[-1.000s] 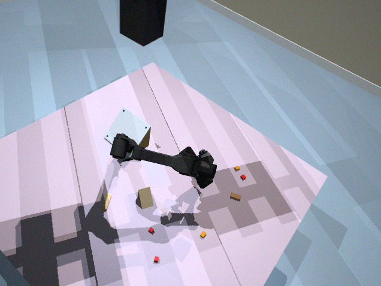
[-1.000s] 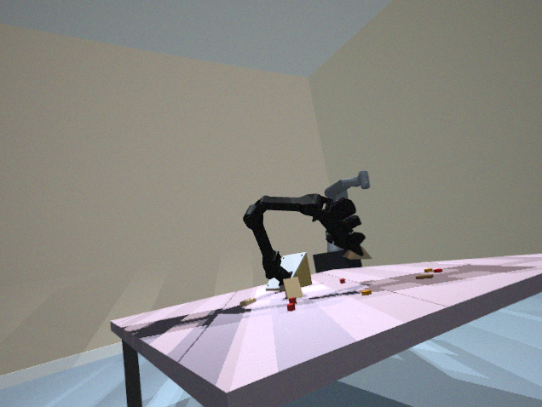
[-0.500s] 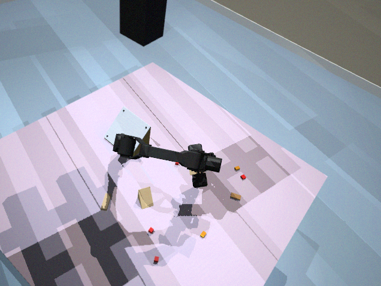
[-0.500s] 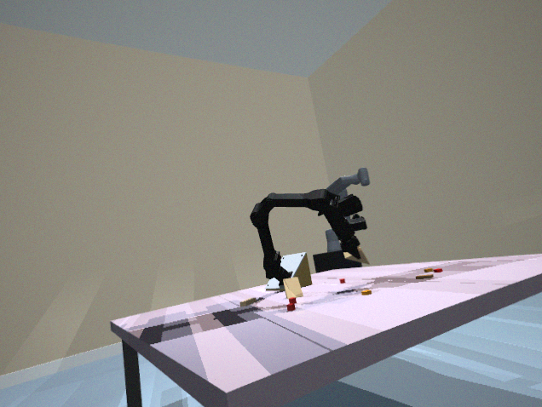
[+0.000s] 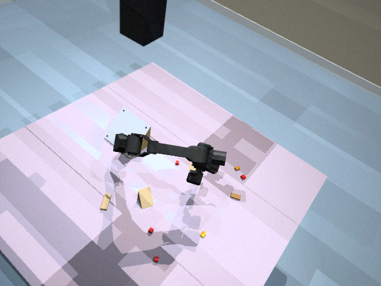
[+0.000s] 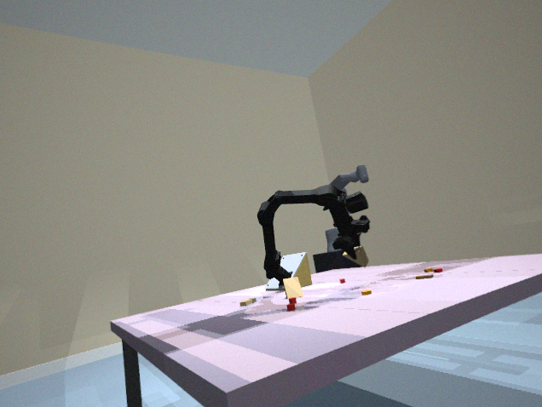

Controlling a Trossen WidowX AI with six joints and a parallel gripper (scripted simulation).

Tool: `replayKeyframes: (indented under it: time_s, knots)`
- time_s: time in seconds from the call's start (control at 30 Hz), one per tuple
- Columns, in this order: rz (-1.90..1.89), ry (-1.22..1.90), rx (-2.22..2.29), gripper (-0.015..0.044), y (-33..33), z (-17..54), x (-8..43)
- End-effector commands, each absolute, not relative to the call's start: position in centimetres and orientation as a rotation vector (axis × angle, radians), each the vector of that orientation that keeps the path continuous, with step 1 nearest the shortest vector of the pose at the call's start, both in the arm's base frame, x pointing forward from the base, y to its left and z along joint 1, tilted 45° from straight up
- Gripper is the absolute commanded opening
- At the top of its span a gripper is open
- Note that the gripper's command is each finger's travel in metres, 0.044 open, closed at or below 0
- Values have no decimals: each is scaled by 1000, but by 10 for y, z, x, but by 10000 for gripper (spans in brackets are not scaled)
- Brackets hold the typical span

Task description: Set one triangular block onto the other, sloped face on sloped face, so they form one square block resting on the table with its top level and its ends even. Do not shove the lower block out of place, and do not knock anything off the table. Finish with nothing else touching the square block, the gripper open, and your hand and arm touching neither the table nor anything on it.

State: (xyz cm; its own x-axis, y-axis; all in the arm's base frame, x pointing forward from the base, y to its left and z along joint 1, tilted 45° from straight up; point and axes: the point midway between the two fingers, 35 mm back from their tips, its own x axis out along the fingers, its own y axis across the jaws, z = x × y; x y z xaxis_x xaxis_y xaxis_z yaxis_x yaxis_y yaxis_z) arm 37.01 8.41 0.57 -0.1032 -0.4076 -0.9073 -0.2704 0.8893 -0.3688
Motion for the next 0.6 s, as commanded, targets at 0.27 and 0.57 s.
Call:
replayKeyframes:
  time_s: [0.27,0.57]
  knots:
    - [-526,1605,-375,0,88,6,372]
    - [-781,1475,-270,0,92,7,373]
